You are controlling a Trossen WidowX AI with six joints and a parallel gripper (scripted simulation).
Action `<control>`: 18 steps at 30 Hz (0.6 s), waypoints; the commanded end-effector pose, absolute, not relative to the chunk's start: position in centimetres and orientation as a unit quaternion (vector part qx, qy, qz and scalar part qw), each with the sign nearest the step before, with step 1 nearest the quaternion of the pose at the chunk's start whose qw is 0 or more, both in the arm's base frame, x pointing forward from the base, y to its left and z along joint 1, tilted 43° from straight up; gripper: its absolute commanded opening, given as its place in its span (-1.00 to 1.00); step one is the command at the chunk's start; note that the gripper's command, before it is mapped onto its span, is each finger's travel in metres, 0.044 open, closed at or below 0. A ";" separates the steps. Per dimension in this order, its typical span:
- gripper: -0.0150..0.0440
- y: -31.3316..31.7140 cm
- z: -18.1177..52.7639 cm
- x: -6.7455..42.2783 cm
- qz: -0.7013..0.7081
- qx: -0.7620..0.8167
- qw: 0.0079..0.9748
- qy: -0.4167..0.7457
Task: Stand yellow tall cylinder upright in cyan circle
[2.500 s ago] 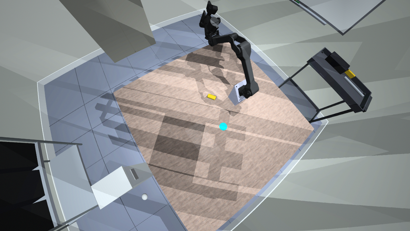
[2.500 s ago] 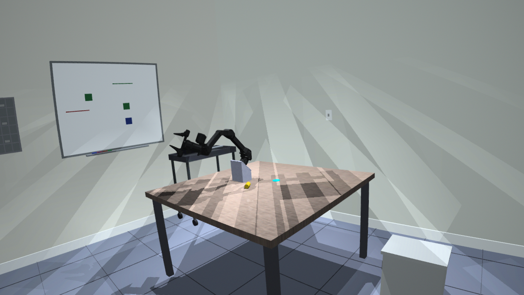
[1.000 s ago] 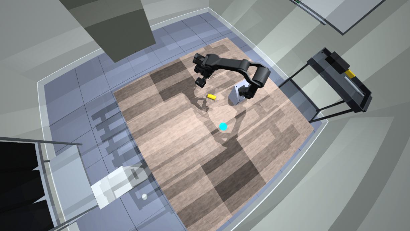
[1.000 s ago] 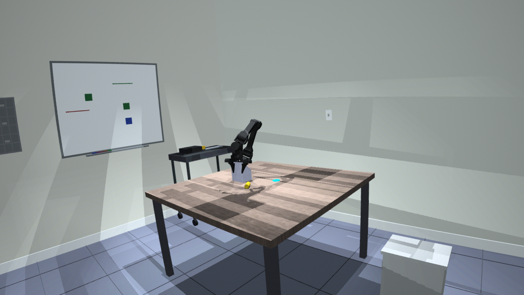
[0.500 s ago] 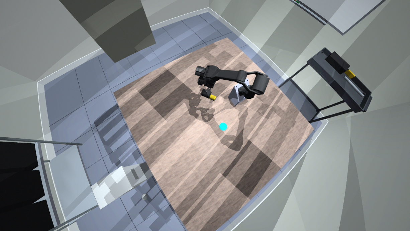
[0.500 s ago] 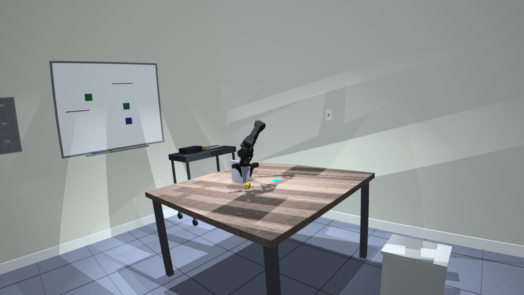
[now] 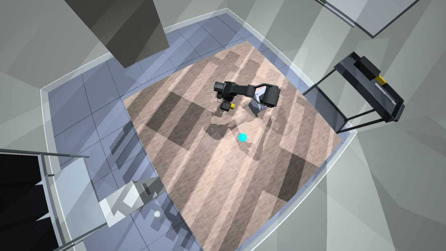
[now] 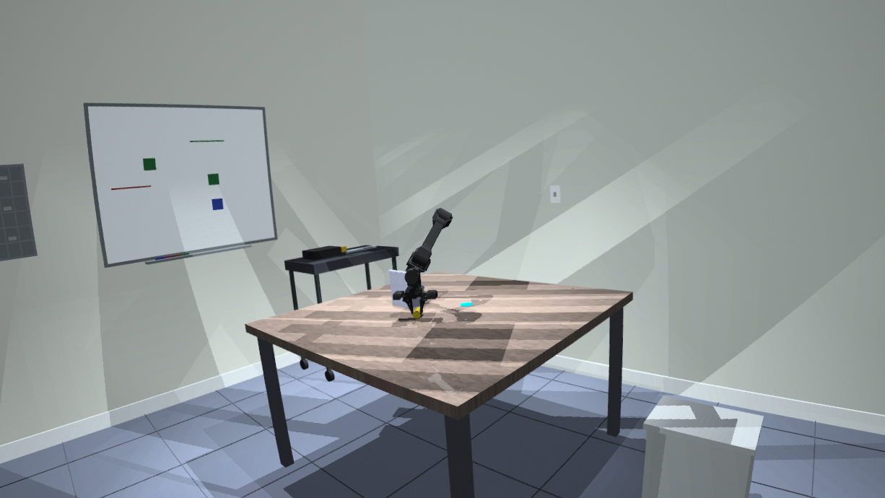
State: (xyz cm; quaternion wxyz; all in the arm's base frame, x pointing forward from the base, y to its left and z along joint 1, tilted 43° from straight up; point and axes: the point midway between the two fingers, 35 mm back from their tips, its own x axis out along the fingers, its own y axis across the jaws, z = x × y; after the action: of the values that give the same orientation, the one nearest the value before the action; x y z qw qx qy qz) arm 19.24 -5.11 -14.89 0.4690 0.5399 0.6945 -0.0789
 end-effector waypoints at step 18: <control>-0.14 -8.0 -12.3 19.7 -0.082 0.542 0.469 0.692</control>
State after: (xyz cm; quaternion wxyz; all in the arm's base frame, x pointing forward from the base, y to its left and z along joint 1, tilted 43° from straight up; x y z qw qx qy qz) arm 19.49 -7.21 -12.90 0.4633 0.5460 0.6932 -0.0815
